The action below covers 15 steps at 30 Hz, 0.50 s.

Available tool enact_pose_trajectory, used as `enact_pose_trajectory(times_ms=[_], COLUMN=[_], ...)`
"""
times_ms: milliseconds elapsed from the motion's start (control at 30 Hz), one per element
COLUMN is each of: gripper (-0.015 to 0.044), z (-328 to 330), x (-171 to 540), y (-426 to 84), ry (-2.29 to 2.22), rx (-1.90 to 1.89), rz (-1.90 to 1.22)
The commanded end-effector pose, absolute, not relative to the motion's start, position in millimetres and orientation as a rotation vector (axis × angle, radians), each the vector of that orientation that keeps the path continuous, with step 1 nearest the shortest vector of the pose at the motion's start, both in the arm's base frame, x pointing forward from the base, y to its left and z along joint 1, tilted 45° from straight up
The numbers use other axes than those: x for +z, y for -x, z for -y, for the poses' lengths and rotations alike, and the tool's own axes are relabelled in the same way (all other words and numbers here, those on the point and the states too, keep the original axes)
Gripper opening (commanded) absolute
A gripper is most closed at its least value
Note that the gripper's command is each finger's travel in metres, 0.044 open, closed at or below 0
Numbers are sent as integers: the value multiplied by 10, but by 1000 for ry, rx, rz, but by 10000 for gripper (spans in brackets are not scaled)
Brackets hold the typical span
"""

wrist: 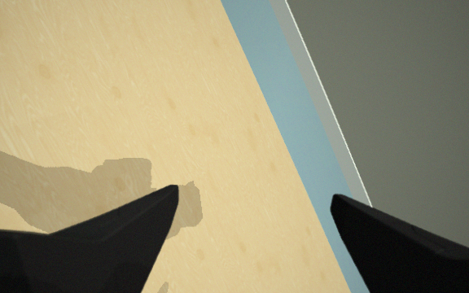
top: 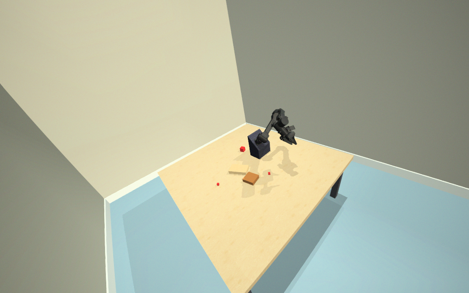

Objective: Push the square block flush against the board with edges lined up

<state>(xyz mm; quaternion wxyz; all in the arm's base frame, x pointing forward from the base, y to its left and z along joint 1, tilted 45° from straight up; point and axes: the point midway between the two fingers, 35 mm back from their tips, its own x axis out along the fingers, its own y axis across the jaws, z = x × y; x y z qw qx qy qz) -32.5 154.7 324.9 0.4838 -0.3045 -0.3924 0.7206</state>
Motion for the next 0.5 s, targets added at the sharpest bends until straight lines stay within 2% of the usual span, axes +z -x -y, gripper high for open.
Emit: enact_pose_trajectory(times_ms=[0,467], gripper=[374,6], z=[-1547,-1826], x=[3249,3306], y=[325,-206], ry=[742,670], rx=[1755,1764], rz=[956,615])
